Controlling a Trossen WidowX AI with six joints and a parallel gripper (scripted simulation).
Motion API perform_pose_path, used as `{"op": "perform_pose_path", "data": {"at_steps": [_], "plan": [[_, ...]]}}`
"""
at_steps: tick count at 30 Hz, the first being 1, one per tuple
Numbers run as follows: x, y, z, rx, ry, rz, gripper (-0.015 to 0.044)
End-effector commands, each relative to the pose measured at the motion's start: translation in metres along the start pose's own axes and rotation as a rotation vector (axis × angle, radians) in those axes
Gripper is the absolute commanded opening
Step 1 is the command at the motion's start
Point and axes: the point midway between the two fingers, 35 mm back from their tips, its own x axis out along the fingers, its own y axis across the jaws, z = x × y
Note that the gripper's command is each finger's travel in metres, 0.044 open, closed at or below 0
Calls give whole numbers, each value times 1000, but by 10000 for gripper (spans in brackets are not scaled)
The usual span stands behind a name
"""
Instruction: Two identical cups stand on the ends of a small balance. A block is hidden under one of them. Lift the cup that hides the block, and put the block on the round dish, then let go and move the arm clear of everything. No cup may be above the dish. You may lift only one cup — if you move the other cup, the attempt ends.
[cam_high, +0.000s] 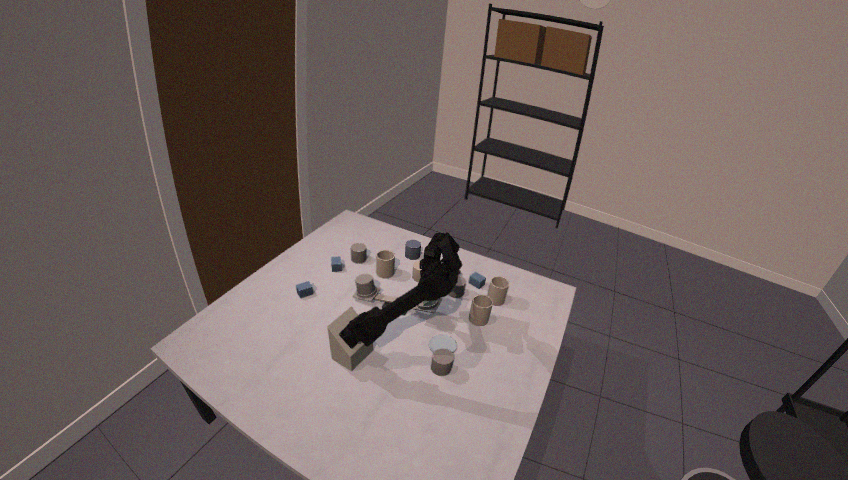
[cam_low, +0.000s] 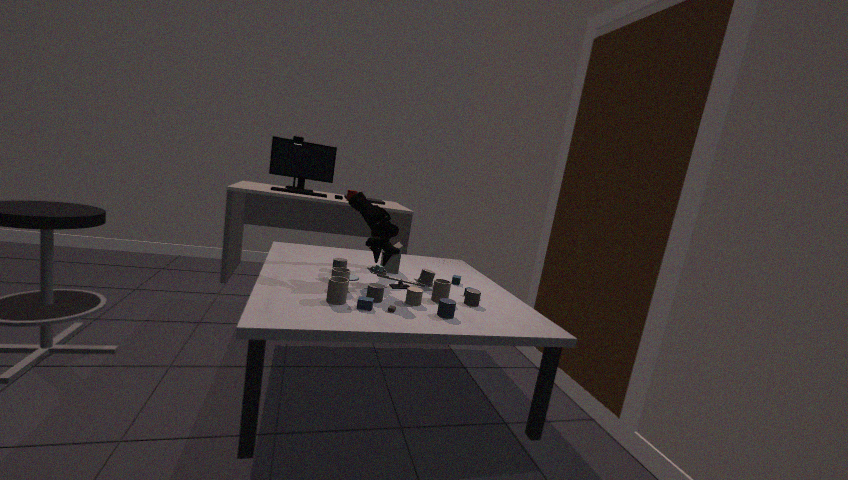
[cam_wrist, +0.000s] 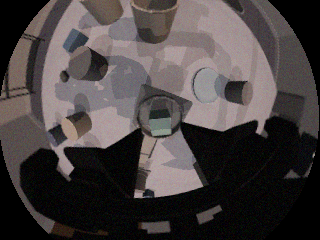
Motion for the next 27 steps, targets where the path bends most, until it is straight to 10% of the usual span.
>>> {"op": "perform_pose_path", "data": {"at_steps": [1, 16, 27], "plan": [[8, 0, 0, -7, -3, -4, 260], [29, -1, 0, -7, -5, -5, 260], [29, -1, 0, -7, -5, -5, 108]]}}
